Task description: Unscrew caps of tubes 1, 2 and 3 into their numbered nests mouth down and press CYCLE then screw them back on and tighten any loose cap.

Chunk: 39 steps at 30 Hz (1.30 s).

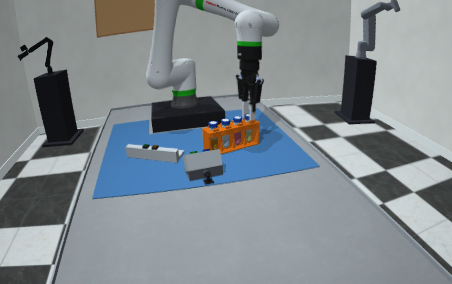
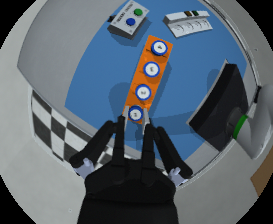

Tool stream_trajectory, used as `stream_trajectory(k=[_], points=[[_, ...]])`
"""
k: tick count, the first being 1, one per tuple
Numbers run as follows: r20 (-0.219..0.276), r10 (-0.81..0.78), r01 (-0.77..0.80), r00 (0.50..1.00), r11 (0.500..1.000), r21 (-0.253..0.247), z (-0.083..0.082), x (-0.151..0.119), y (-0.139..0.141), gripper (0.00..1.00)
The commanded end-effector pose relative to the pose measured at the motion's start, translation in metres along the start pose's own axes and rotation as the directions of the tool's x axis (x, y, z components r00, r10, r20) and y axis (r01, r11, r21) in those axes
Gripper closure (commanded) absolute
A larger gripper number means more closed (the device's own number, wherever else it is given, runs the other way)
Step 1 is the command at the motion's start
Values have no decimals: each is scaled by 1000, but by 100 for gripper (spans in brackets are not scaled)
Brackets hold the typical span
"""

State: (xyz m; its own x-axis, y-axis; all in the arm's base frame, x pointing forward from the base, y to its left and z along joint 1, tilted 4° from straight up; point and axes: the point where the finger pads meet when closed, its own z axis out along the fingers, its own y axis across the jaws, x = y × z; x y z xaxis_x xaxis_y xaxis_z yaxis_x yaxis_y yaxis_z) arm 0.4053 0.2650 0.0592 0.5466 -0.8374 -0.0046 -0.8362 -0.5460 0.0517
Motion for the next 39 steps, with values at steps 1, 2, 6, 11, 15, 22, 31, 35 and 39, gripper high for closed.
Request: stream_trajectory(k=[1,2,6,11,15,22,31,35,39], points=[[19,-275,275,961,961,0,0,0,0,100],[19,-319,319,948,948,0,0,0,0,100],[20,-329,329,944,944,1,0,0,0,100],[20,-329,329,944,944,1,0,0,0,65],[20,-329,329,944,944,1,0,0,0,65],[20,-329,329,944,944,1,0,0,0,65],[18,82,-82,996,997,-8,0,0,0,65],[17,246,-246,969,969,-10,0,0,0,65],[15,403,-403,915,915,-13,0,0,0,65]])
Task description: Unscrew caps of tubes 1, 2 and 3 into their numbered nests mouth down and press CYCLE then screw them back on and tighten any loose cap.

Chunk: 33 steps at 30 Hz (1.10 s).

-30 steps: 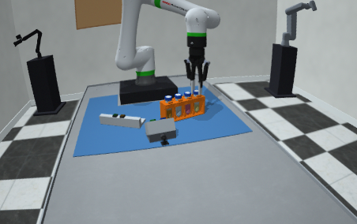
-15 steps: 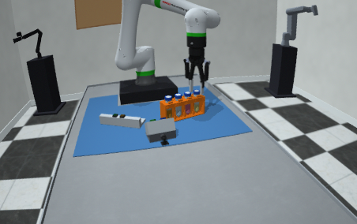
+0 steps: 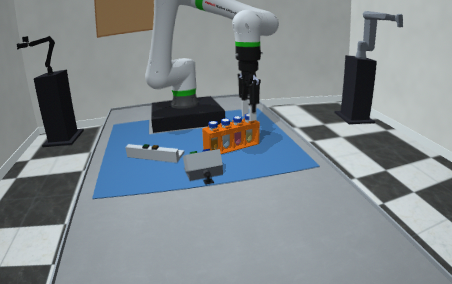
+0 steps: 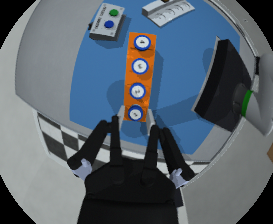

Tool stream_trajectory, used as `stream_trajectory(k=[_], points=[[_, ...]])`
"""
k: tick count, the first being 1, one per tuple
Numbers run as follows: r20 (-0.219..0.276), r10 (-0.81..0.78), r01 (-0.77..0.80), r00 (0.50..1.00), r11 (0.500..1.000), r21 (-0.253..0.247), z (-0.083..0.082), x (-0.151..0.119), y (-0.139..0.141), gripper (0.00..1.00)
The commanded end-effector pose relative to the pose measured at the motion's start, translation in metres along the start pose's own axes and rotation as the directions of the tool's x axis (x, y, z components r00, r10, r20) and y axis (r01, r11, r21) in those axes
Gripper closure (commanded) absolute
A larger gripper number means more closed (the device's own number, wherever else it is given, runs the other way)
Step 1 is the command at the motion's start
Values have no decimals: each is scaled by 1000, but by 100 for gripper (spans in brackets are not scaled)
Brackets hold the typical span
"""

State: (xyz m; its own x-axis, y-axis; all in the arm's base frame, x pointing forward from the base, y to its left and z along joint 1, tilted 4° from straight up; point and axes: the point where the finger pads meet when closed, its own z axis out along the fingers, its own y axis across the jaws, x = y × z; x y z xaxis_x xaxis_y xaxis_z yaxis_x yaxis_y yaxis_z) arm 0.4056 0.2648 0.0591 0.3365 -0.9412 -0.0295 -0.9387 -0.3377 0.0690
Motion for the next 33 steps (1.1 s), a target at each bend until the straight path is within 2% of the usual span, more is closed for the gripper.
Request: stream_trajectory(k=[1,3,4,6,13,14,28,33], points=[[-18,181,-181,983,983,11,0,0,0,65],[-16,342,-342,940,940,14,0,0,0,65],[-16,342,-342,940,940,14,0,0,0,65],[-14,460,-459,888,888,16,0,0,0,65],[-14,461,-461,887,887,16,0,0,0,65],[-14,461,-461,887,887,16,0,0,0,100],[-14,461,-461,887,887,16,0,0,0,100],[-18,227,-227,974,974,12,0,0,0,100]])
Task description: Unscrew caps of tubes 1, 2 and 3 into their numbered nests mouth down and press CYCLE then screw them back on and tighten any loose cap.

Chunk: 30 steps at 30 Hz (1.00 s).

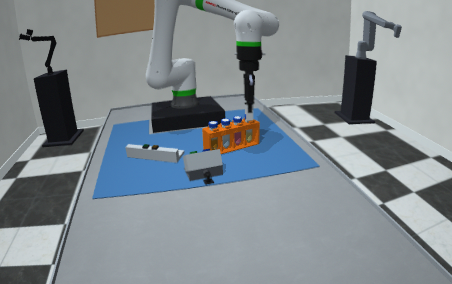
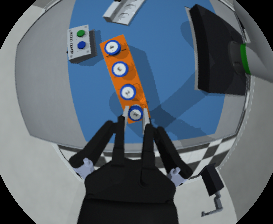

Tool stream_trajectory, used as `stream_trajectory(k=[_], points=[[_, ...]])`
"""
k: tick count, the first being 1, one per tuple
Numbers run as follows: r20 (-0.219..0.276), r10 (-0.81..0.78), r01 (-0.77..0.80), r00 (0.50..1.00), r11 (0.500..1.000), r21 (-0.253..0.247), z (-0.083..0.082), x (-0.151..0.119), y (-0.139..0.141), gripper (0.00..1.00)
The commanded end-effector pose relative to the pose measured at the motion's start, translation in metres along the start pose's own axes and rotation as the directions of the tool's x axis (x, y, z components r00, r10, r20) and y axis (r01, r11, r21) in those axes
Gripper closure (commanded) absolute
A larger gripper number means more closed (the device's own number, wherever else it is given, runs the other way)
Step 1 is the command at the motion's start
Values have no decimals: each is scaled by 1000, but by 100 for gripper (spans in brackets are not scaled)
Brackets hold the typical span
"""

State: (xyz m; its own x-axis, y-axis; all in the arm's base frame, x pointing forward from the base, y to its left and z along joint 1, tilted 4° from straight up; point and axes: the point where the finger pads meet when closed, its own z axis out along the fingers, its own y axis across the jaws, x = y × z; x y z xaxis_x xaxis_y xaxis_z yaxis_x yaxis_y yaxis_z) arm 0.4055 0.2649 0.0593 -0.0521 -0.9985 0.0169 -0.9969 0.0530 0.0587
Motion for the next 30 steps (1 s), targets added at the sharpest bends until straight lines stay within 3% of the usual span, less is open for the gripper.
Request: stream_trajectory(k=[1,4,8,17,19,20,26,27,30], points=[[2,-168,168,986,986,-1,0,0,0,100],[2,-265,265,964,964,-1,0,0,0,100],[2,-451,451,892,892,-1,0,0,0,100],[1,-784,784,620,620,1,-1,0,0,100],[1,-784,784,620,620,1,-1,0,0,100],[2,-822,822,569,569,1,-1,0,0,100],[2,-822,822,569,569,1,-1,0,0,100],[2,-822,822,569,569,1,-1,0,0,65],[2,-822,822,569,569,1,-1,0,0,65]])
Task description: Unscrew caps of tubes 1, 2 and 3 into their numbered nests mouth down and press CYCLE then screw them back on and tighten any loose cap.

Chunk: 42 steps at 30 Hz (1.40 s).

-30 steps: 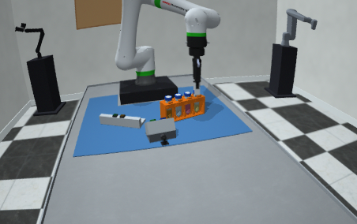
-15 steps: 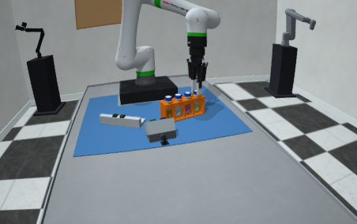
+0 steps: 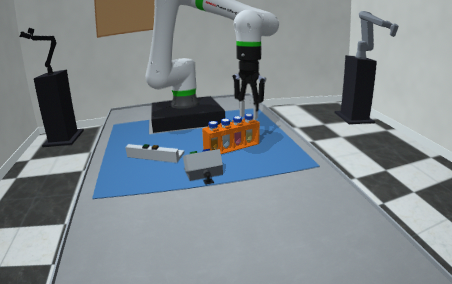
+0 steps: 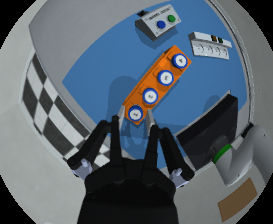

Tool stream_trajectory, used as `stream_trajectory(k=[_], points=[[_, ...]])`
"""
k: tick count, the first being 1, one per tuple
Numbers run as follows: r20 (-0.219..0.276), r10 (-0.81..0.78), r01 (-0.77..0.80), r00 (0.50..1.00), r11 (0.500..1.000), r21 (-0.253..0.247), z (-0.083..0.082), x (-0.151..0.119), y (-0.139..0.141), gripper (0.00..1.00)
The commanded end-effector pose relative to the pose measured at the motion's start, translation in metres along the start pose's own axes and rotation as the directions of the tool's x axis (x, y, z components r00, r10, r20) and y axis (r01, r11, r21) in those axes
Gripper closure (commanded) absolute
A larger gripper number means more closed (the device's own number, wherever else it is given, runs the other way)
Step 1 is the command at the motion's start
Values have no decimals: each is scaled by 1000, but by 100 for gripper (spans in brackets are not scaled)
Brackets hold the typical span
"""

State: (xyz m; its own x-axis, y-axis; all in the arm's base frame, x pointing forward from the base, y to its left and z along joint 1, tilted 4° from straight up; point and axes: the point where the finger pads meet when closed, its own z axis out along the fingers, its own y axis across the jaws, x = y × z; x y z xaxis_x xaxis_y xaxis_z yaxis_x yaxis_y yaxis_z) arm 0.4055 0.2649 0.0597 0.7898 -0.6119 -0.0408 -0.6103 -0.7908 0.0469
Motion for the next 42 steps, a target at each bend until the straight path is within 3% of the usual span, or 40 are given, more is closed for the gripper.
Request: stream_trajectory(k=[1,9,12,15,18,19,20,23,26,27,28,29,31,41,42], points=[[0,0,0,1000,1000,0,0,0,0,65],[0,0,0,1000,1000,0,0,0,0,65],[0,247,-247,969,969,0,0,0,0,65],[0,327,-327,945,945,0,0,0,0,65],[0,479,-479,878,878,0,0,0,0,65],[0,479,-479,878,878,0,0,0,0,65],[0,551,-551,835,835,0,0,0,0,65],[0,551,-551,835,835,0,0,0,0,65],[1,732,-732,681,681,0,0,0,0,65],[0,740,-740,673,673,0,0,0,0,65],[1,784,-784,620,620,-1,0,0,0,65],[0,793,-793,609,609,0,0,0,0,65],[1,860,-860,511,511,-1,0,0,0,65],[0,866,-866,500,500,0,0,0,0,65],[0,866,-866,500,500,0,0,0,0,100]])
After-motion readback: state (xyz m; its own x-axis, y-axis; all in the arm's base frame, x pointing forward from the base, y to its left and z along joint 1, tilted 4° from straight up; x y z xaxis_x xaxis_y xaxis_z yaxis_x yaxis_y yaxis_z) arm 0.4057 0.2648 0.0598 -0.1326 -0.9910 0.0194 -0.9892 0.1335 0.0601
